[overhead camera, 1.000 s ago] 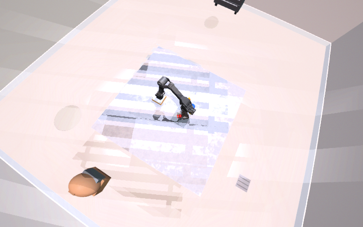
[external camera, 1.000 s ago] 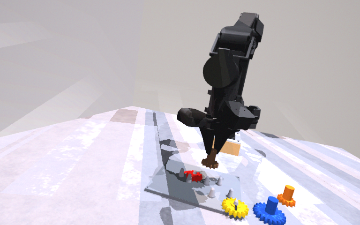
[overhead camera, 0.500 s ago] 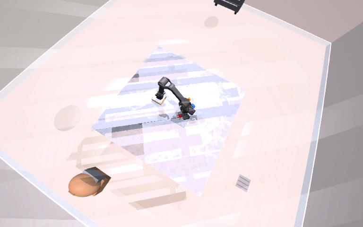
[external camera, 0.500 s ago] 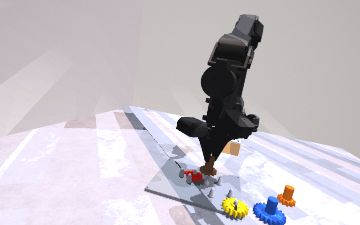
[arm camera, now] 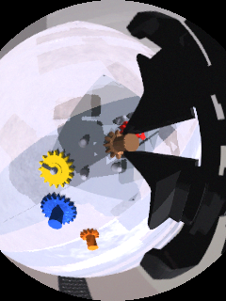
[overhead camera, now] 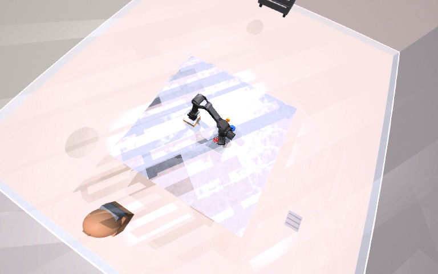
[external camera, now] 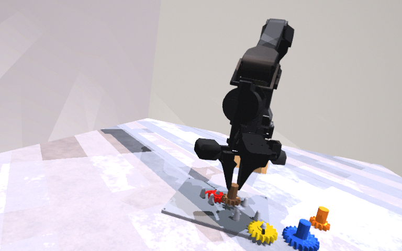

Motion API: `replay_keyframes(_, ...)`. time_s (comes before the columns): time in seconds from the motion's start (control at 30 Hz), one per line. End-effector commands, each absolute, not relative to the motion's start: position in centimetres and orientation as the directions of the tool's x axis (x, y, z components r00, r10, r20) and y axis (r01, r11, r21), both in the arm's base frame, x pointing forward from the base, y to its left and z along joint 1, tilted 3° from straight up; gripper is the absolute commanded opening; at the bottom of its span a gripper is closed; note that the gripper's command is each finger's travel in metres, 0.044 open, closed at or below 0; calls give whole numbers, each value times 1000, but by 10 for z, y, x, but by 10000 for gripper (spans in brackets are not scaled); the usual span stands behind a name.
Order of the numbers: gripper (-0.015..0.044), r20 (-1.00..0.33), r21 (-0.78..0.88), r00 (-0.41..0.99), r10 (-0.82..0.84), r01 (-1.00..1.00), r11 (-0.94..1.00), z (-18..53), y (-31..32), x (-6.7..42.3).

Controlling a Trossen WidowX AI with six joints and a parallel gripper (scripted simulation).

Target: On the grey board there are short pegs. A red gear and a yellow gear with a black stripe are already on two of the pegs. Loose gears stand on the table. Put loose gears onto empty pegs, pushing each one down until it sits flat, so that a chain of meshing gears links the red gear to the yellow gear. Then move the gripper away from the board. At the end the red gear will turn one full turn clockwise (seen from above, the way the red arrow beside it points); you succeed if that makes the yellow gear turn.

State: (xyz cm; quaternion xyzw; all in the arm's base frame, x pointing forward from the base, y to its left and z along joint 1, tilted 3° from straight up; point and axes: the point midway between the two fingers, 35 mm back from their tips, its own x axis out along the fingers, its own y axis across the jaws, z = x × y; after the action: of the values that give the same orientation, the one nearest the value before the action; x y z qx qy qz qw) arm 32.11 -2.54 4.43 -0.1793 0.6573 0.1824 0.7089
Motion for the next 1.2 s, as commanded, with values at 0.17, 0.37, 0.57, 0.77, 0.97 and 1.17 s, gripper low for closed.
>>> replay_keyframes(0.17, 0, -998, -2, 60, 28, -447, 895, 40, -25, 320)
replay_keyframes(0.37, 0, -998, -11, 60, 28, -558, 830, 39, -24, 320)
replay_keyframes(0.57, 0, -998, -22, 60, 28, -692, 721, 39, -24, 319)
replay_keyframes(0.77, 0, -998, -30, 60, 28, -787, 617, 38, -25, 320)
replay_keyframes(0.97, 0, -998, -28, 60, 28, -765, 644, 37, -25, 320)
replay_keyframes(1.17, 0, -998, -20, 60, 28, -672, 740, 36, -24, 320)
